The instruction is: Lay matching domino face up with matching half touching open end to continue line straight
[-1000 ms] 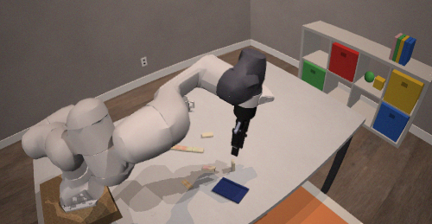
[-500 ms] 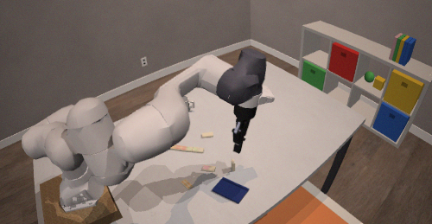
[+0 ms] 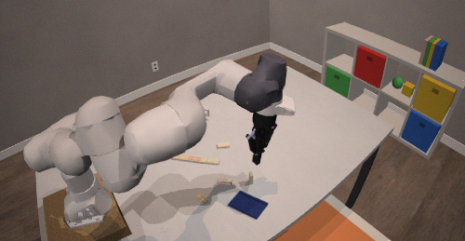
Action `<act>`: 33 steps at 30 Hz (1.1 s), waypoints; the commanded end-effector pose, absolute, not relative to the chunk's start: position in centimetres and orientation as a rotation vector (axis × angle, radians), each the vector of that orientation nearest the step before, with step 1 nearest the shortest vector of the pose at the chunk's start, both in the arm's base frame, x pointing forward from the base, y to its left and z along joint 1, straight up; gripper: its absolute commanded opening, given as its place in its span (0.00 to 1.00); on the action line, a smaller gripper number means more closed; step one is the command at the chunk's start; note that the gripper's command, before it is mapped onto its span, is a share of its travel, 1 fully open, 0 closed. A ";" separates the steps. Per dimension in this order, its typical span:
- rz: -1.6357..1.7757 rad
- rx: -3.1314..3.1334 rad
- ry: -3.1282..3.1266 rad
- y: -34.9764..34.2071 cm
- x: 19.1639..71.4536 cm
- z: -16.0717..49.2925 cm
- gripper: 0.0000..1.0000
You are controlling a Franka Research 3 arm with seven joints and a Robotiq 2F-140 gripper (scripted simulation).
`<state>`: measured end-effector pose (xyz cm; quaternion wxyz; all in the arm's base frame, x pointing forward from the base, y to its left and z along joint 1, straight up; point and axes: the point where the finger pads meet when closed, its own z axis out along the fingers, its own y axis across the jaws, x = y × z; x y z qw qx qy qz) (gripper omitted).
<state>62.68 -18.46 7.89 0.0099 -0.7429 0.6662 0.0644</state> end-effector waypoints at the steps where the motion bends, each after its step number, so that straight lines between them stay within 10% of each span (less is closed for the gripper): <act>1: 0.176 -2.014 2.390 -18.4 63.2 7.8 0.10; 33: 0.160 -0.929 3.022 -18.6 63.5 2.8 0.10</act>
